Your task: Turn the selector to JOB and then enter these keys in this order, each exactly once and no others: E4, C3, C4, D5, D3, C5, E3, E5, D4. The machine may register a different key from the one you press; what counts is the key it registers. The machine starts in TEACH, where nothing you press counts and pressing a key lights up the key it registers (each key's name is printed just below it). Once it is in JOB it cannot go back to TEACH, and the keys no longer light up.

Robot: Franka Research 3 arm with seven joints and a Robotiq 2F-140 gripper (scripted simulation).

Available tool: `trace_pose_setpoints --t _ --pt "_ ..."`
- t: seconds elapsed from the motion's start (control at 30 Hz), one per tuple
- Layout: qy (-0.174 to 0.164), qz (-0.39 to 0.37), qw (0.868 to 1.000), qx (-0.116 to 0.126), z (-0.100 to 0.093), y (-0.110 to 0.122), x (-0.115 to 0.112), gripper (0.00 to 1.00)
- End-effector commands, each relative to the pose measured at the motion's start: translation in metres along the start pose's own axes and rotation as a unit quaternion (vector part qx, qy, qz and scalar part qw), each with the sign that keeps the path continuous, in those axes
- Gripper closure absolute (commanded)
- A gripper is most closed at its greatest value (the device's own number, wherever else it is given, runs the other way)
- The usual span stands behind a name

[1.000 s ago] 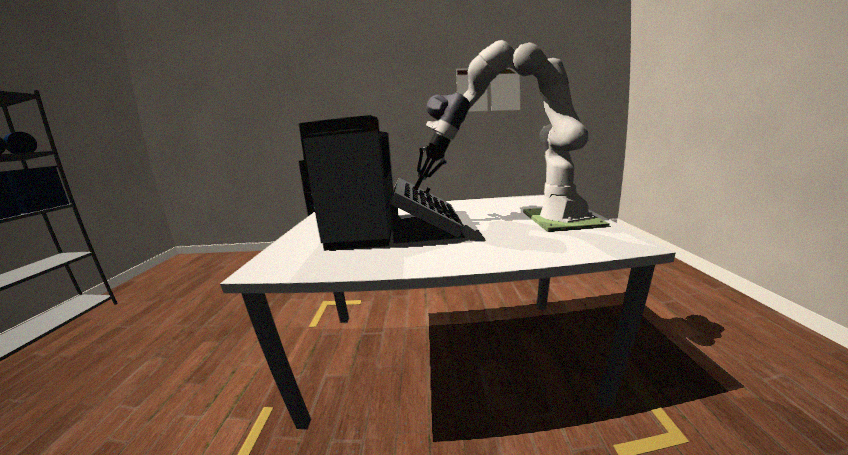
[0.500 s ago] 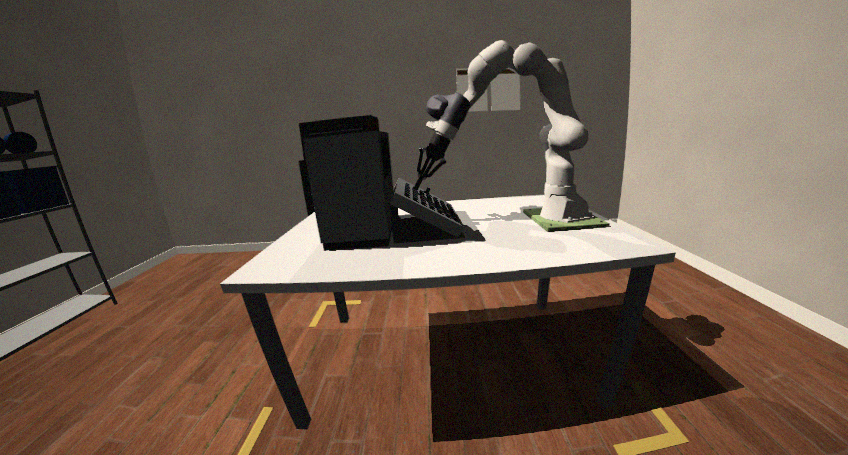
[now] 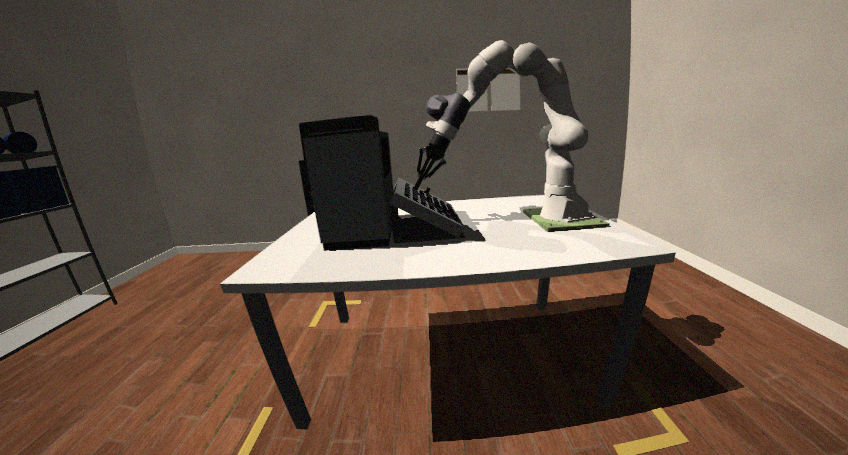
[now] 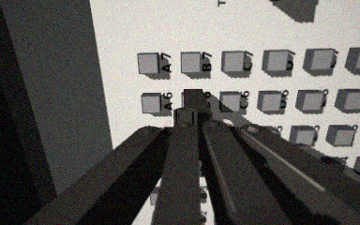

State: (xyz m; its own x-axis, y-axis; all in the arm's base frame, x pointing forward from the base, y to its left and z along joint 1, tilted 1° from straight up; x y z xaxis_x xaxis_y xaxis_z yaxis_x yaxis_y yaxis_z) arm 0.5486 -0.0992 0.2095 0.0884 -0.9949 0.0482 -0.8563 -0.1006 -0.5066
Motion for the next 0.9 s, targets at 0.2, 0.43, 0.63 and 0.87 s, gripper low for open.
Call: trace_pose_setpoints --t 0.2,0.43,0.63,0.87 --pt "0.002 -0.001 1.0 0.002 0.0015 -0.0013 0.0008 0.9" --pt "0.002 -0.001 1.0 0.002 0.0013 -0.0013 0.0008 0.9" --pt "0.002 -0.001 1.0 0.002 -0.0007 -0.0013 0.0008 0.9" --pt "0.002 -0.001 1.0 0.002 -0.0073 -0.0013 0.0008 0.9"
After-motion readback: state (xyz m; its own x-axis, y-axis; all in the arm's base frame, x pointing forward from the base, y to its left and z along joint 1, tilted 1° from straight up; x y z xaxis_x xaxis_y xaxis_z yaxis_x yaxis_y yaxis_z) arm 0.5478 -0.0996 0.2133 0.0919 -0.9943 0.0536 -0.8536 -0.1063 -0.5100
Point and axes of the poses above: the point where the finger pads meet when closed, its own z axis out along the fingers, its own y axis across the jaws, x = y × z, the point moved 6 cm from there along -z, back along the fingers, and after that the axes turned 6 degrees about -z, right-handed, at the moved point
